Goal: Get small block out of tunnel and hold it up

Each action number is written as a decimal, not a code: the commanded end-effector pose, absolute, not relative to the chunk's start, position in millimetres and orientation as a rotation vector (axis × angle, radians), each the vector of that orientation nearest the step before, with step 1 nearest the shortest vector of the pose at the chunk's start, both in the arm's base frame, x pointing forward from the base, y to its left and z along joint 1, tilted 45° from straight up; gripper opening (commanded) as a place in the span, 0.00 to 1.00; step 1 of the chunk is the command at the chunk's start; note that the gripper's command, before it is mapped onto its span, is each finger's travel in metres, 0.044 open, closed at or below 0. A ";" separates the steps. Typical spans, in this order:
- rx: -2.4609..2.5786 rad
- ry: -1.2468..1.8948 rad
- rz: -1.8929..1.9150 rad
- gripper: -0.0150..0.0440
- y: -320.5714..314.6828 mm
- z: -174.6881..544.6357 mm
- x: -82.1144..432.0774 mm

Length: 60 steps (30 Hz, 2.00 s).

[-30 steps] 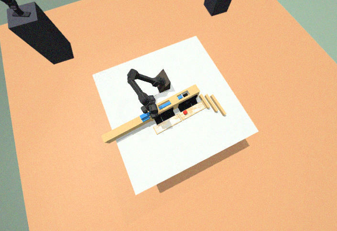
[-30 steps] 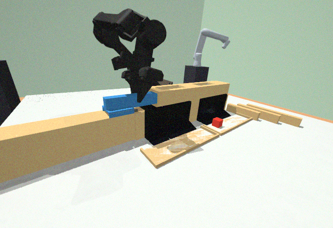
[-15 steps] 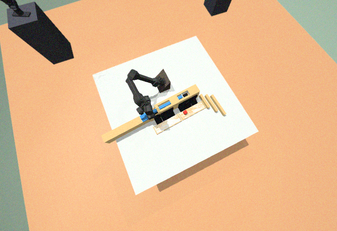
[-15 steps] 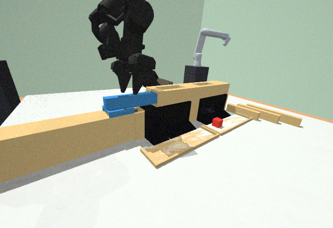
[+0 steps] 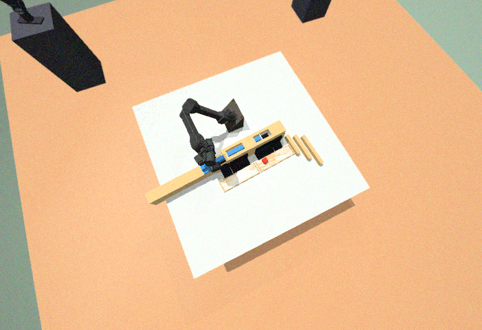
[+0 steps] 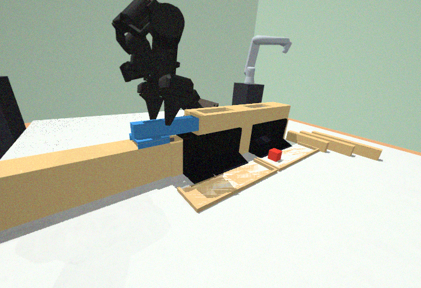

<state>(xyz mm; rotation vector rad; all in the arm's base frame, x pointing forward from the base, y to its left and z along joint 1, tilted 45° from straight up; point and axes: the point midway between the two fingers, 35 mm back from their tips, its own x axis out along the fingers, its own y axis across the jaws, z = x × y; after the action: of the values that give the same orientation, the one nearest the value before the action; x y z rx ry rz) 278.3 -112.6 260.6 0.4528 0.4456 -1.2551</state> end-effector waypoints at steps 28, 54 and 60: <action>0.452 0.444 -1.255 0.59 -126.3 247.3 279.1; 0.455 0.452 -1.256 0.25 -109.3 225.5 277.7; 0.454 0.454 -1.256 0.25 -97.4 210.5 275.2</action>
<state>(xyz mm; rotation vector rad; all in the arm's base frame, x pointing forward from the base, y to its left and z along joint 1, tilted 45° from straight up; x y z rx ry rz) 276.5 -122.0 243.6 0.4555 0.3365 -1.3108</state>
